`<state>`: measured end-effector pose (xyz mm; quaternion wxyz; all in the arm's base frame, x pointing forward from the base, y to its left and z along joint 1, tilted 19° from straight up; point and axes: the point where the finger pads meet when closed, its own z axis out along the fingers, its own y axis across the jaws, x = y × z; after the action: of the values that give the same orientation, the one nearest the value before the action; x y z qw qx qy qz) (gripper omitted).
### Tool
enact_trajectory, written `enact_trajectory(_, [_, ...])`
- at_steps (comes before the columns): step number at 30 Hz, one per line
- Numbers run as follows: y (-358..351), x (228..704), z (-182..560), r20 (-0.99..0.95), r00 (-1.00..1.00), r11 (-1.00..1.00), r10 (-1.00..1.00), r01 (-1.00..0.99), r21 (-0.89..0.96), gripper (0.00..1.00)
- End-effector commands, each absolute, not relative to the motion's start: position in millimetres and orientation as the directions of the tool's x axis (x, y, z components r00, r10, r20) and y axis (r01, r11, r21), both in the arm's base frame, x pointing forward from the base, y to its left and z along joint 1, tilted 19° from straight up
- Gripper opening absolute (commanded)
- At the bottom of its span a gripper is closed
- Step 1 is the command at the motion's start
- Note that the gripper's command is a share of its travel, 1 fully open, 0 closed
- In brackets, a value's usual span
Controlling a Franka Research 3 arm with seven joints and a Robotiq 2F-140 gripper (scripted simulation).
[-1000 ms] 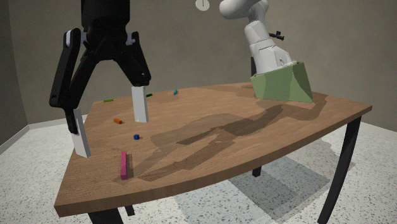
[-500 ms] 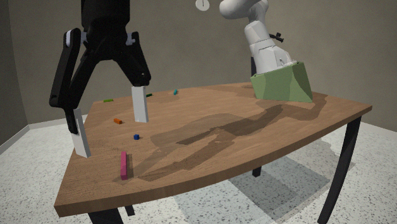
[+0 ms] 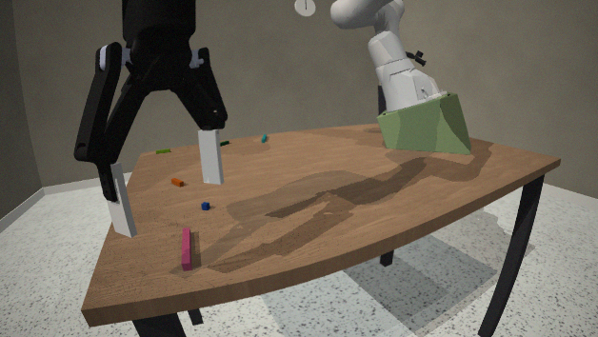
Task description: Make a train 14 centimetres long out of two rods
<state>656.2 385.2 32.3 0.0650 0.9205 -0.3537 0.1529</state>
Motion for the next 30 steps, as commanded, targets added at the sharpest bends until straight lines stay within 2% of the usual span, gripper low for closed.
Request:
enact_trajectory(1, [384.2,657.2,32.7,0.33,0.703,-0.743,-0.63,-0.67,0.011,1.0])
enact_trajectory(10, [376.8,661.8,35.2,0.328,0.71,-0.748,-0.624,-0.664,0.014,1.0])
enact_trajectory(18, [323.8,691.0,52.8,0.312,0.751,-0.783,-0.582,-0.621,0.036,1.0])
enact_trajectory(19, [296.6,703.8,61.5,0.305,0.77,-0.799,-0.56,-0.599,0.045,1.0])
enact_trajectory(26, [228.5,729.9,82.5,0.29,0.812,-0.836,-0.506,-0.544,0.065,1.0])
enact_trajectory(30, [211.1,735.3,87.8,0.287,0.822,-0.845,-0.492,-0.53,0.069,1.0])
